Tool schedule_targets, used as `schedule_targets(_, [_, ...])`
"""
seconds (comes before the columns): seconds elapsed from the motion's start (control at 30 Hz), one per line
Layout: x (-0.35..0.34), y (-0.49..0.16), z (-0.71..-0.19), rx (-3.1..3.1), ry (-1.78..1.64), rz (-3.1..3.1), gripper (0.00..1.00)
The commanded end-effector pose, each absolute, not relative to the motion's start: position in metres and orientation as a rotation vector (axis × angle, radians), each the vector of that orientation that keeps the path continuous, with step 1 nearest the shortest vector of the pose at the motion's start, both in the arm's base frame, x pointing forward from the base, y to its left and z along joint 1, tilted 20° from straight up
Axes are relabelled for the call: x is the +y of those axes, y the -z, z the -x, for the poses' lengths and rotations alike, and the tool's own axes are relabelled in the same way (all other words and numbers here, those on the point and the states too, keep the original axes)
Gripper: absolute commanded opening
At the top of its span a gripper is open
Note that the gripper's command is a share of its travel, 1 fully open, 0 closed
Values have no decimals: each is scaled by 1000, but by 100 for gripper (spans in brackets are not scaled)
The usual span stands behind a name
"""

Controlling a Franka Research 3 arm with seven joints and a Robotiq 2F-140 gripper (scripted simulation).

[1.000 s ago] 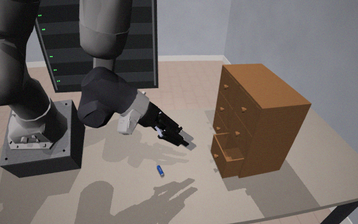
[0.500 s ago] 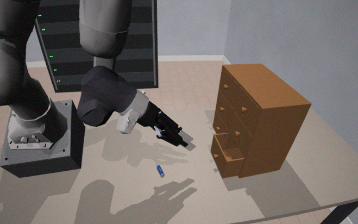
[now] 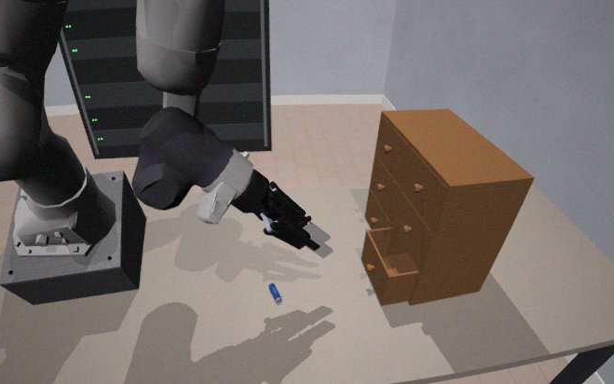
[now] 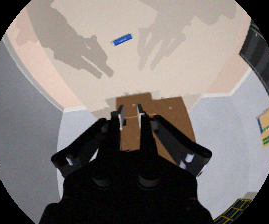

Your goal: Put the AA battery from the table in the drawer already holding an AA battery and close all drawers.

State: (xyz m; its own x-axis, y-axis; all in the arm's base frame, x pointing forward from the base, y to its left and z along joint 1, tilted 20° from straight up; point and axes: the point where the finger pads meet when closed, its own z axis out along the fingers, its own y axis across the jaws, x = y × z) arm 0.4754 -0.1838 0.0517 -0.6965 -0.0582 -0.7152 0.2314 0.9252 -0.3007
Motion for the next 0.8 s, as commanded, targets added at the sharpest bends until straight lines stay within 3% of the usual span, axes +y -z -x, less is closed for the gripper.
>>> schedule_targets(0.0, [-185, -55, -475, 2279, 470, -188, 20])
schedule_targets(0.77, [-180, -64, -465, 2177, 452, -573, 20])
